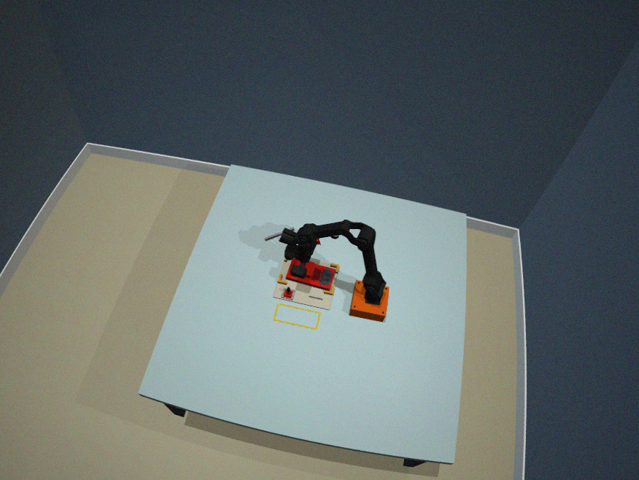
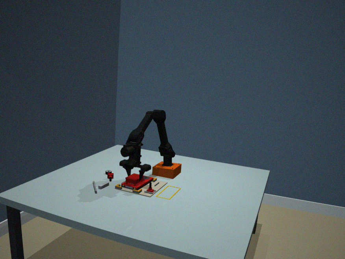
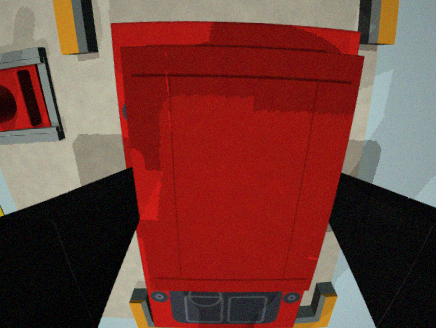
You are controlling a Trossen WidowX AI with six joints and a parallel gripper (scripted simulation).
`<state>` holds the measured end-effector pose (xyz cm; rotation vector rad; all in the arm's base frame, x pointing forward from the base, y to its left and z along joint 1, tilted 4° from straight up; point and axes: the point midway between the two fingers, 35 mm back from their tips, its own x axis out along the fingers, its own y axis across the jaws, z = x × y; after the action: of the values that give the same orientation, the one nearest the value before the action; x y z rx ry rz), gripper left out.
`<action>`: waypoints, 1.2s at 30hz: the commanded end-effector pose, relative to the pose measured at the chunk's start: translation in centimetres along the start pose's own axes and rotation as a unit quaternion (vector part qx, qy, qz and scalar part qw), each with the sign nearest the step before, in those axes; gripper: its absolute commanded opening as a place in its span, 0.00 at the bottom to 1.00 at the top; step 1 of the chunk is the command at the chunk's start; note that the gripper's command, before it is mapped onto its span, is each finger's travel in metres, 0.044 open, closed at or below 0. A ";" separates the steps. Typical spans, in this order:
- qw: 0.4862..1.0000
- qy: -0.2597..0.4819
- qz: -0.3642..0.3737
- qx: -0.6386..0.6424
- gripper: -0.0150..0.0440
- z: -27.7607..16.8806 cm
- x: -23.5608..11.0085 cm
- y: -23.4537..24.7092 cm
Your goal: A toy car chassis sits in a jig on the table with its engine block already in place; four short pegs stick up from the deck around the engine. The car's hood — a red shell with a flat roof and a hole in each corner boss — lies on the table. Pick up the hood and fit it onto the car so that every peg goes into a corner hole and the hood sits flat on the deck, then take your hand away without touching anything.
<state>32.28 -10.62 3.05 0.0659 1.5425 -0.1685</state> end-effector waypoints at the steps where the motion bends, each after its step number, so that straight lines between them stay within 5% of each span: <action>1: 1.000 0.000 -0.002 -0.001 0.25 0.0 0.2 0.0; 24: 1.000 -0.001 0.000 0.000 0.25 0.0 0.8 0.0; 36: 1.000 0.000 0.000 0.001 0.79 0.0 0.9 0.0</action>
<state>32.27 -10.66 2.14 0.0667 1.5423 -0.1694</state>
